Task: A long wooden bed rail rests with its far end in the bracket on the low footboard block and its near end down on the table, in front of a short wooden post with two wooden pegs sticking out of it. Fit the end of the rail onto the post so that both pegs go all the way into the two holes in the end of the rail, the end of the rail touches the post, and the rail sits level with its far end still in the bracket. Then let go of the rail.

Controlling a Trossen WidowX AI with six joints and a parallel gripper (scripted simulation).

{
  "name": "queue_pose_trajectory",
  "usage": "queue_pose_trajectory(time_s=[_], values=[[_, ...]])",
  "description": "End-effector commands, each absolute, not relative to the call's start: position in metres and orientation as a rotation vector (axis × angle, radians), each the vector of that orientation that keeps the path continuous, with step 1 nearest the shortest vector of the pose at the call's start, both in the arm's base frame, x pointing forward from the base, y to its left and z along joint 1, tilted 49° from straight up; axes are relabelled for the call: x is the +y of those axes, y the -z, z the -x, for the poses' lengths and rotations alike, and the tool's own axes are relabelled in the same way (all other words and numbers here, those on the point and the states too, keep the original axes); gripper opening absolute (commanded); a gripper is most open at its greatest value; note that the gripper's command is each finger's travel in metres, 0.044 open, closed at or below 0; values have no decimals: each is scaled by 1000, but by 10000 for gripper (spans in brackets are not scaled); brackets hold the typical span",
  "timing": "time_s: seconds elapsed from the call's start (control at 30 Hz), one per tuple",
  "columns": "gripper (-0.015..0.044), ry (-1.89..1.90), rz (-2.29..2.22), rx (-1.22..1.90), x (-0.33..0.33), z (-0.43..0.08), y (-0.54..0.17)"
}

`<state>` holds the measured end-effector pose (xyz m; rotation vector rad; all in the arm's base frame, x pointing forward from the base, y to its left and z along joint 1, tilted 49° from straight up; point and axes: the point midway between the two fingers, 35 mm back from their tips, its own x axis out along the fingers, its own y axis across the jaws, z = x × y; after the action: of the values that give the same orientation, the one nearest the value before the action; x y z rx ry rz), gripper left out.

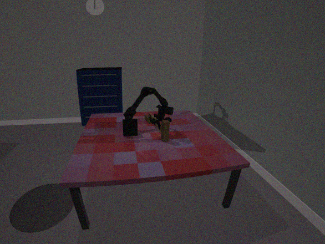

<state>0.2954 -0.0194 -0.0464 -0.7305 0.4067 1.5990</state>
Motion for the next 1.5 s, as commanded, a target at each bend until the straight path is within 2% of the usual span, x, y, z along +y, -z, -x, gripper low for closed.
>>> queue_pose_trajectory(time_s=[0.0, 1.47], values=[[0, -1591, 738, 407, -23, -297, 47], [0, -1591, 739, 408, -29, -299, 53]])
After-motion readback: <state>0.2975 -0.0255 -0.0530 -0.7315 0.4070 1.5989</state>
